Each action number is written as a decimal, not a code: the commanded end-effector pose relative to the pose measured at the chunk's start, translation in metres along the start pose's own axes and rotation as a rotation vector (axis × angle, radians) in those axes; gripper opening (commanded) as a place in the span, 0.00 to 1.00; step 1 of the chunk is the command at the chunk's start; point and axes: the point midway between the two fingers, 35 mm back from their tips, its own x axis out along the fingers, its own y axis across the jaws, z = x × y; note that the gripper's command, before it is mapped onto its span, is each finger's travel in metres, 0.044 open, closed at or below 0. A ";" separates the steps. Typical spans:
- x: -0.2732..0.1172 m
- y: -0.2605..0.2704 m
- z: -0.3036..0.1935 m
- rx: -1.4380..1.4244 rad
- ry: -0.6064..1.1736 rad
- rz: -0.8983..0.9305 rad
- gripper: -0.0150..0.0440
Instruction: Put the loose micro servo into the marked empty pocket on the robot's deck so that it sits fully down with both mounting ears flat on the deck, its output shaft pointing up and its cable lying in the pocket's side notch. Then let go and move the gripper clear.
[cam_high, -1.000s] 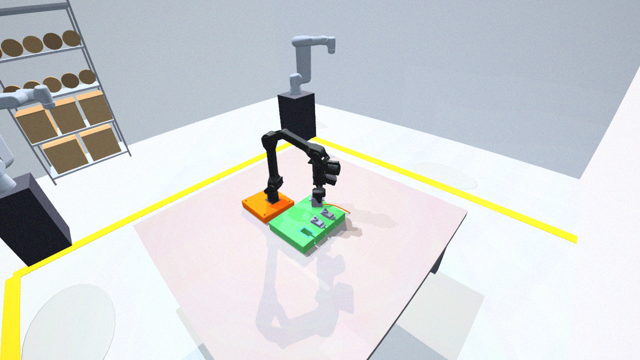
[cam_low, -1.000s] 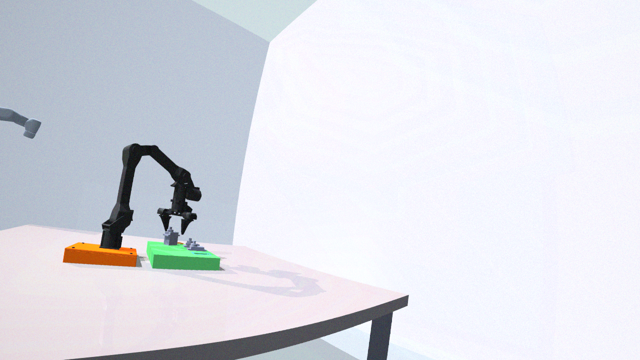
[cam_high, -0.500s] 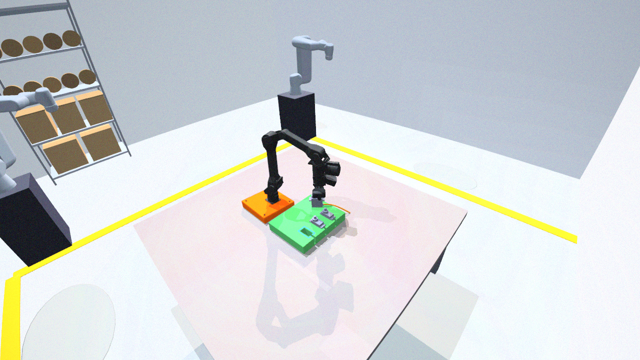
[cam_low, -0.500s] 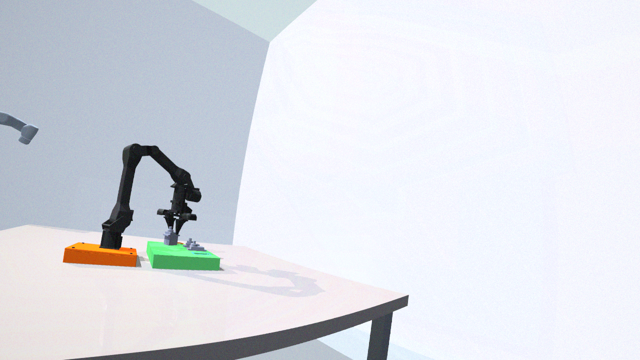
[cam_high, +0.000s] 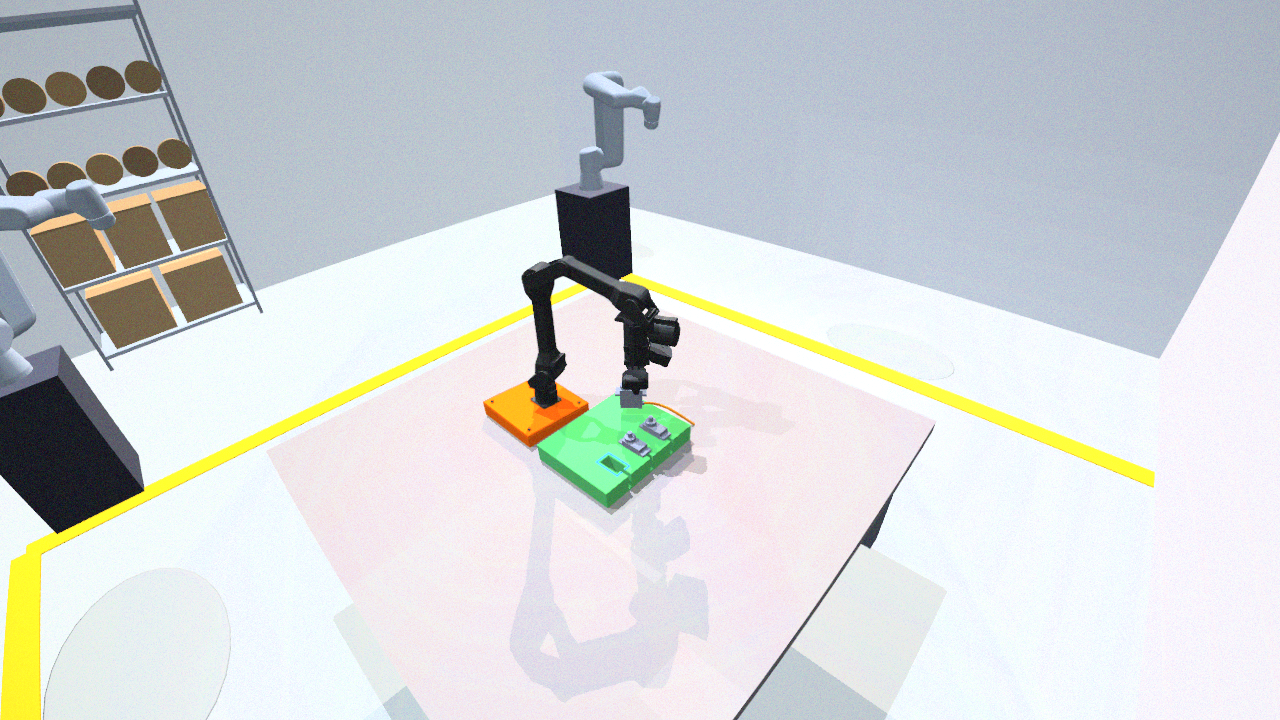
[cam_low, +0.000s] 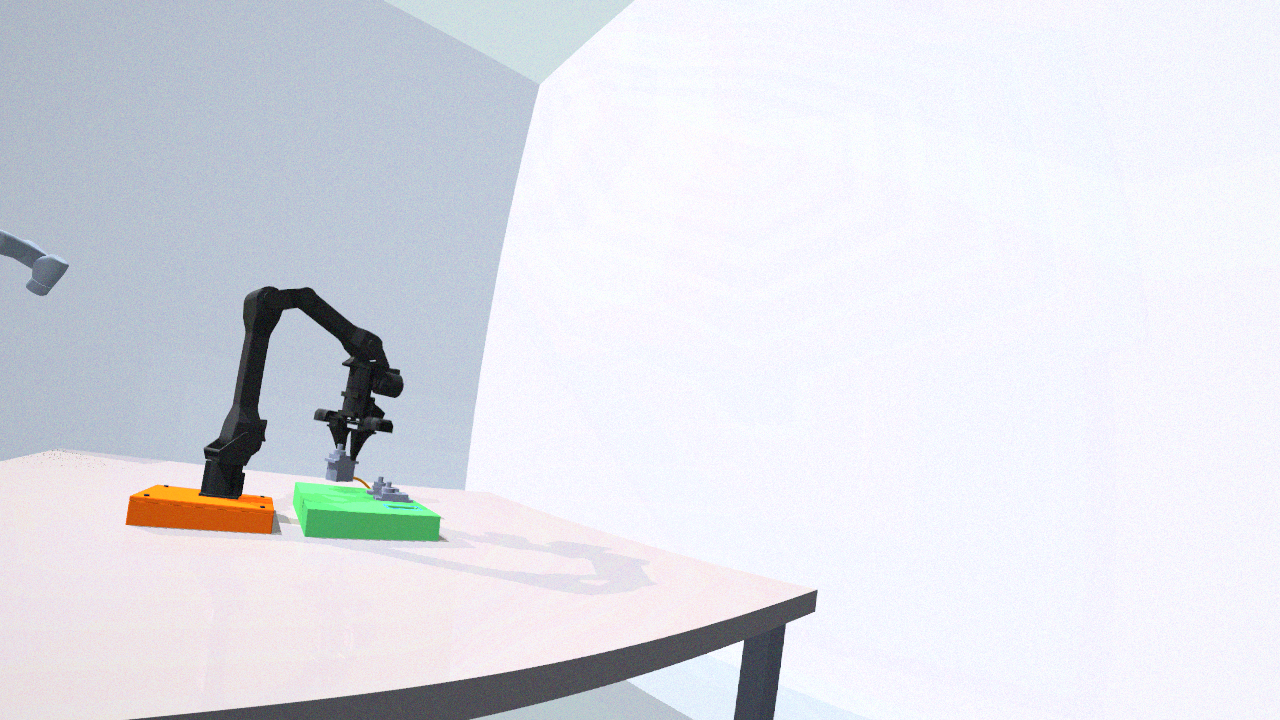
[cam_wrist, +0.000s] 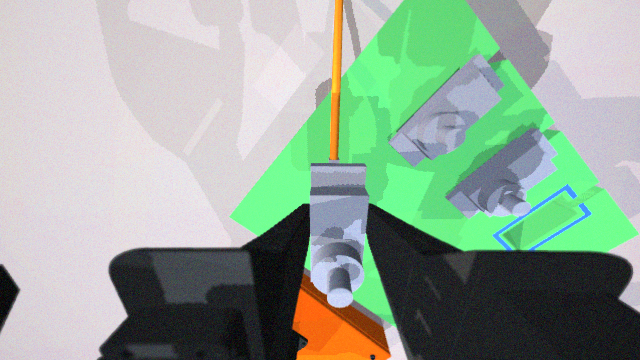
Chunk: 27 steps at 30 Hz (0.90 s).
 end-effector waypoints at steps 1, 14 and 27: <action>-0.010 0.001 -0.001 -0.003 -0.019 -0.004 0.25; -0.010 0.000 -0.004 -0.003 -0.019 -0.004 0.25; -0.010 0.001 -0.009 -0.003 -0.019 -0.004 0.25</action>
